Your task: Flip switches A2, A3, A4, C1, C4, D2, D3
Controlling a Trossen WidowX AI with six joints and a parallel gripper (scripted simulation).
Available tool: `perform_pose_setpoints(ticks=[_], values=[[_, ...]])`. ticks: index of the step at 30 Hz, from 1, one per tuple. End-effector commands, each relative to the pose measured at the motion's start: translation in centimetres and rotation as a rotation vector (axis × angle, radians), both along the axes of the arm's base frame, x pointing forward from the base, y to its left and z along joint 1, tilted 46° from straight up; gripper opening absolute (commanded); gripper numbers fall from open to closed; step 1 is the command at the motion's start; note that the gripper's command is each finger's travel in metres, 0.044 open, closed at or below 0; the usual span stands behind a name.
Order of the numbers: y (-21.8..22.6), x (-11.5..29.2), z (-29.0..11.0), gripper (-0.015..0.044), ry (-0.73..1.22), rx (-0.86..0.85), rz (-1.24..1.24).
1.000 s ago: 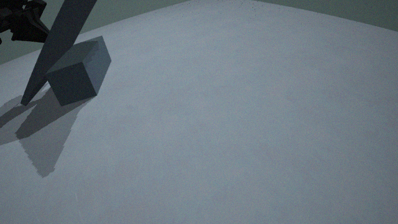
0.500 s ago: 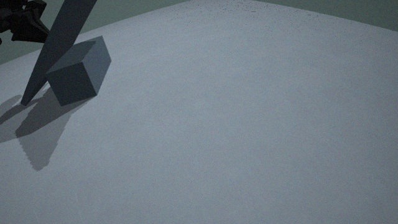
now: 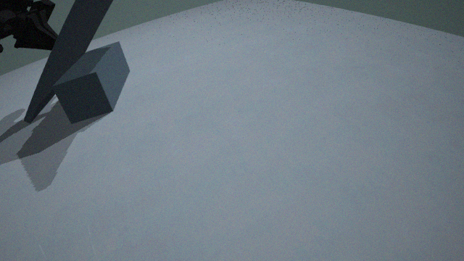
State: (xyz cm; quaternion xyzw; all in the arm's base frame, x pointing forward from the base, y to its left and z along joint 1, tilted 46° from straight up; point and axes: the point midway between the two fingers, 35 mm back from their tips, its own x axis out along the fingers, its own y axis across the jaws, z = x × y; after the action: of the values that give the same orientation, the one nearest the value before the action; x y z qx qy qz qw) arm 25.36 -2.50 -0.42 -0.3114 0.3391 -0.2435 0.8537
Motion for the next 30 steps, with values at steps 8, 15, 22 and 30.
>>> perform_pose_setpoints(ticks=[8, 15, 22, 30], values=[[-0.06, 0.06, -0.19, 0.0000, 0.008, -0.001, 0.006], [-0.12, 0.12, -0.23, 0.0000, 0.008, -0.001, 0.006], [-0.18, 0.19, -0.26, 0.0000, 0.008, -0.001, 0.006], [0.13, 0.02, -0.16, 0.0000, 0.003, 0.005, 0.000]])
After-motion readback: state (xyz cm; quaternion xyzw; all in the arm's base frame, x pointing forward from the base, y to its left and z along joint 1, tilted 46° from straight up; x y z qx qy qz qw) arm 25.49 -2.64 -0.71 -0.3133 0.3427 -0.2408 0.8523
